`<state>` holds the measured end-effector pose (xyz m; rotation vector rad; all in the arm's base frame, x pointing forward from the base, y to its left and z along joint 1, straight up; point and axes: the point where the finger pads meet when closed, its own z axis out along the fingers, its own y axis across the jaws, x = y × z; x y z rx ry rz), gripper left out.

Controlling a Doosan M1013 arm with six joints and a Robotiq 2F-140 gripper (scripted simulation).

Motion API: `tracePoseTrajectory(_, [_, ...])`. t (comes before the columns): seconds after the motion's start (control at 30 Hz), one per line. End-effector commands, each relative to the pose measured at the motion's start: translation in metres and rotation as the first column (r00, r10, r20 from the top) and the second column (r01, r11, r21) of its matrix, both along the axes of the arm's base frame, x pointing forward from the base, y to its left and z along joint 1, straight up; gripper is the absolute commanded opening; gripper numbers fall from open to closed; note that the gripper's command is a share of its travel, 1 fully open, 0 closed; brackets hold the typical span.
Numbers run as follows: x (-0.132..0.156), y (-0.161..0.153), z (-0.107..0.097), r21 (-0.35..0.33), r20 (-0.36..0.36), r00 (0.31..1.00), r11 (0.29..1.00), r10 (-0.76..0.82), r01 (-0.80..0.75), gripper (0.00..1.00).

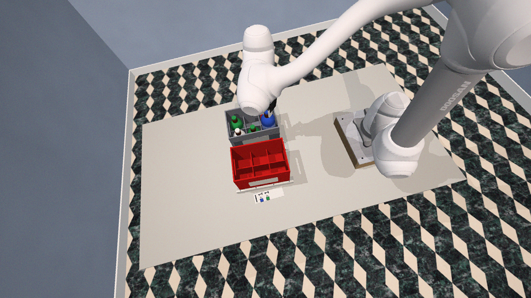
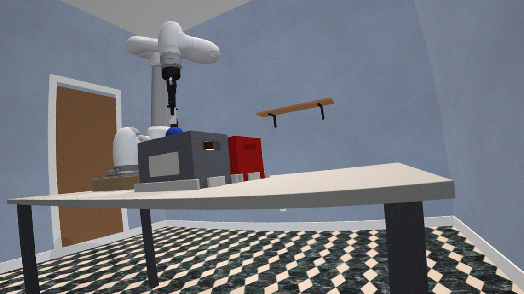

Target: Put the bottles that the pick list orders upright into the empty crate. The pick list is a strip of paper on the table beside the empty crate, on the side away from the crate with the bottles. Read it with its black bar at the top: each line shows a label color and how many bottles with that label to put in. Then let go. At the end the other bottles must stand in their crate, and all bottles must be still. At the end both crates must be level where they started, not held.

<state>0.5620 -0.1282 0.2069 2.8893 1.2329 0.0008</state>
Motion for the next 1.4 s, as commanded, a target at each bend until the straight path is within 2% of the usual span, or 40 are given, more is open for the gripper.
tracePoseTrajectory(0.0, [0.000, 0.000, 0.005, 0.000, 0.000, 1.000, 1.000, 0.000, 0.000, 0.00])
tracePoseTrajectory(1.37, [0.000, 0.000, 0.067, 0.000, 0.000, 1.000, 1.000, 0.000, 0.000, 0.00])
